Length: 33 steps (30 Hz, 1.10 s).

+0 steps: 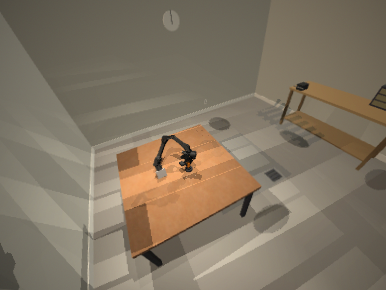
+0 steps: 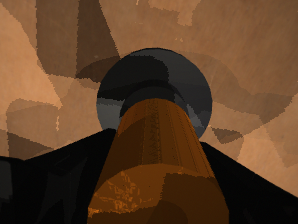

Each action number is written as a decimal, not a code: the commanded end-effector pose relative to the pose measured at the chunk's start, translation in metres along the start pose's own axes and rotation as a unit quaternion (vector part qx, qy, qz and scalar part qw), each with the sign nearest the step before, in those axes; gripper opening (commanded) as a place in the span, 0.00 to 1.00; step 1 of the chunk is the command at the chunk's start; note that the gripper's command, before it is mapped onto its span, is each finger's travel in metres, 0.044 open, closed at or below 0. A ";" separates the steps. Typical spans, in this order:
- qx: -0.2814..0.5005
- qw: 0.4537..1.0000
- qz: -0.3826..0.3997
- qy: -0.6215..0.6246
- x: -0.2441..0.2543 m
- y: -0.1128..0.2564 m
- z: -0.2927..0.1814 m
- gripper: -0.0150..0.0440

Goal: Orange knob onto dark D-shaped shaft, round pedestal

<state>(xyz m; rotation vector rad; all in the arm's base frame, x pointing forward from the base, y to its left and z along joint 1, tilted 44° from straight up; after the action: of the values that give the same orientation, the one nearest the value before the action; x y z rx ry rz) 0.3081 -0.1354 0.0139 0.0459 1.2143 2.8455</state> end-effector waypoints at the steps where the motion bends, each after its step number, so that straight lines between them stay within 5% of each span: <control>1: 0.000 1.000 -0.001 0.002 0.000 0.000 0.000 0.25; 24: 0.000 1.000 -0.001 0.002 0.000 0.004 0.000 0.25; 33: 0.000 0.994 -0.001 0.106 -0.001 0.003 0.000 0.25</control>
<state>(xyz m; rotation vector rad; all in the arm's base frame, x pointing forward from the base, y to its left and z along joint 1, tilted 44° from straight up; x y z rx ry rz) 0.3082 -0.1377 0.0159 -0.1626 1.2351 2.8932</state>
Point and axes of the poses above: the point midway between the two fingers, 35 mm back from their tips, its own y axis back along the fingers, its own x axis across the jaws, z = x × y, the point moved 8 cm from there along y, back along the fingers, and after that the axes turned 12 degrees about -y, right-handed, at the moved point
